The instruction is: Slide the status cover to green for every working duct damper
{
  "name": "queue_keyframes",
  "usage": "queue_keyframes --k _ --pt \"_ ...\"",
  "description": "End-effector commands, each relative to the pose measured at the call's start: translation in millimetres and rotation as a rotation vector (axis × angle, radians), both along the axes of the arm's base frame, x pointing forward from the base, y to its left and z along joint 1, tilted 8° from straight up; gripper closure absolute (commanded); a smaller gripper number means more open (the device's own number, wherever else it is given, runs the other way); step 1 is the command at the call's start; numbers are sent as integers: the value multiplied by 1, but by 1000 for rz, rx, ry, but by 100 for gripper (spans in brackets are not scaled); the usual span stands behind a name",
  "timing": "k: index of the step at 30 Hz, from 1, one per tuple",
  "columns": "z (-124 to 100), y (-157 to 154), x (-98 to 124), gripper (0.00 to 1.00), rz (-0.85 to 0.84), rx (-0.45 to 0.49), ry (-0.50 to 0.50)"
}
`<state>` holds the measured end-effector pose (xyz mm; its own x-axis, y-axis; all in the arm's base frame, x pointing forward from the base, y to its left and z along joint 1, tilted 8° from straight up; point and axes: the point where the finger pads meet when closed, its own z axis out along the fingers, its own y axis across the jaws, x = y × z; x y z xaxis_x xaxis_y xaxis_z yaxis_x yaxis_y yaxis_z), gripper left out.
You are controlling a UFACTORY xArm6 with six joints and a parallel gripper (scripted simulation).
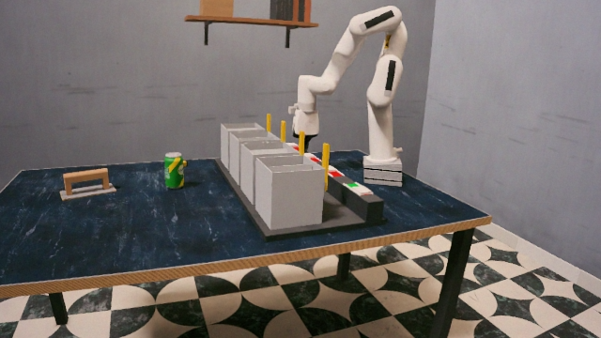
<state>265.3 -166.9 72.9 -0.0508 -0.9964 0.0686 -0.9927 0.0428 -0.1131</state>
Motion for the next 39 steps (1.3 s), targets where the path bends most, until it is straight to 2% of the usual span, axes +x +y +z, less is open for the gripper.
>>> queue_keyframes --k 1,39 --pt "1 -1 1 100 0 -2 -3" --pt "-2 -2 3 100 0 -2 -3"
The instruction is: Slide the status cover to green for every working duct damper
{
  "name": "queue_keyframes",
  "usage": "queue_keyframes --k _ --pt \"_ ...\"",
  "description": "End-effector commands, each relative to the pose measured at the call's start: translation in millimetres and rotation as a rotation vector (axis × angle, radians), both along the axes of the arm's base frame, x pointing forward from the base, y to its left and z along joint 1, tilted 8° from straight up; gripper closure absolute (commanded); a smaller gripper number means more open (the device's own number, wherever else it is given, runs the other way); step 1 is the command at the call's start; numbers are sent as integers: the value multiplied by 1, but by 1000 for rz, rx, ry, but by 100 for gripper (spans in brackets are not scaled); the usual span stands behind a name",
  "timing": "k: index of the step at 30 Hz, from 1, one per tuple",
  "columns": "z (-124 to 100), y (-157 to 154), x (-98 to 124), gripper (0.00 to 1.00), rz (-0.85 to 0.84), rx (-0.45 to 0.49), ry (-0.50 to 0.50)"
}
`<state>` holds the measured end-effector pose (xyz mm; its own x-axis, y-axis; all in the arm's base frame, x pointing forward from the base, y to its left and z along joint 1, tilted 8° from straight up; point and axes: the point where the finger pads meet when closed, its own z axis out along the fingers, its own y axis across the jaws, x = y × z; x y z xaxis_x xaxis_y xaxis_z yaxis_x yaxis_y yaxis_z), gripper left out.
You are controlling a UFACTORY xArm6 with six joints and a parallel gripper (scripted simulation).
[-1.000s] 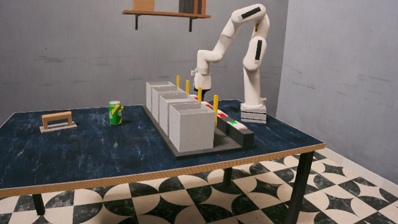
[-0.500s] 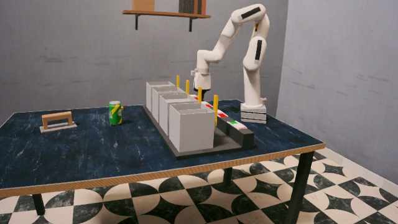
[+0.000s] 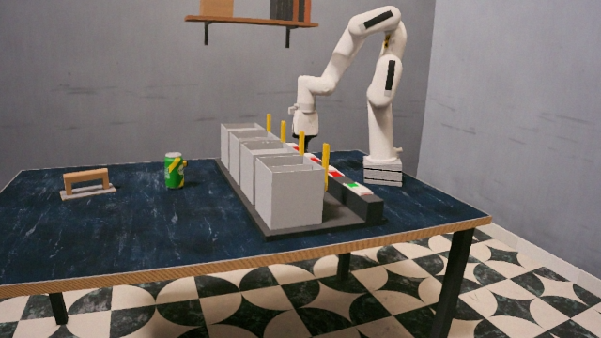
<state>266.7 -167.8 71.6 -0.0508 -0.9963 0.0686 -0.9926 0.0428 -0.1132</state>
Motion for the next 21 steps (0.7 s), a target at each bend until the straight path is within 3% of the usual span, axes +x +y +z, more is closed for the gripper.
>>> queue_keyframes --k 1,21 --pt "-1 -1 1 100 0 -2 -3" --pt "-9 -1 2 100 0 -2 -3"
